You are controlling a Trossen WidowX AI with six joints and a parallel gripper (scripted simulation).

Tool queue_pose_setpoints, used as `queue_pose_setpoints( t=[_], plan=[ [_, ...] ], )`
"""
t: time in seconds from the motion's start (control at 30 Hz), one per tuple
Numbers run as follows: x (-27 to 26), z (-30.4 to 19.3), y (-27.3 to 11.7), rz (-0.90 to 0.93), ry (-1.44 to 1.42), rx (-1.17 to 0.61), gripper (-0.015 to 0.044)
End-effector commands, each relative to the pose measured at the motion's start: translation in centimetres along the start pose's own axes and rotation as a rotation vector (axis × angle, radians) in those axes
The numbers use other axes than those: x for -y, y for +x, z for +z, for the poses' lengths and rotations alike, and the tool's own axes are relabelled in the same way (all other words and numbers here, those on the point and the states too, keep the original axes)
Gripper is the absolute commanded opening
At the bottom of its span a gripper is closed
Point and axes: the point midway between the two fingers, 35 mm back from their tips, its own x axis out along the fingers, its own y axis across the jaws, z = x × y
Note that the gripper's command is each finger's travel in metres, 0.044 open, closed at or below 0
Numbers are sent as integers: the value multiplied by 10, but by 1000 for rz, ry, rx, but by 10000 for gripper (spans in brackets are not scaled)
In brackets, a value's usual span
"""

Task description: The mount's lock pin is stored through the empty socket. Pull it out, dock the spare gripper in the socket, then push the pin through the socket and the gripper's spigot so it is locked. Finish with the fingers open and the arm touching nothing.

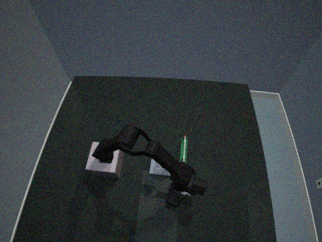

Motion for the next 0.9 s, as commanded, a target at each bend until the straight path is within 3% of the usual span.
queue_pose_setpoints(
  t=[0.0,0.23,0.43,0.87],
  plan=[
    [0,1,-11,-1,5,1,0],
    [0,0,-48,-1,5,1,0],
    [0,-2,-42,0,18,-6,0],
    [-5,1,-46,0,324,-1,0]
  ],
)
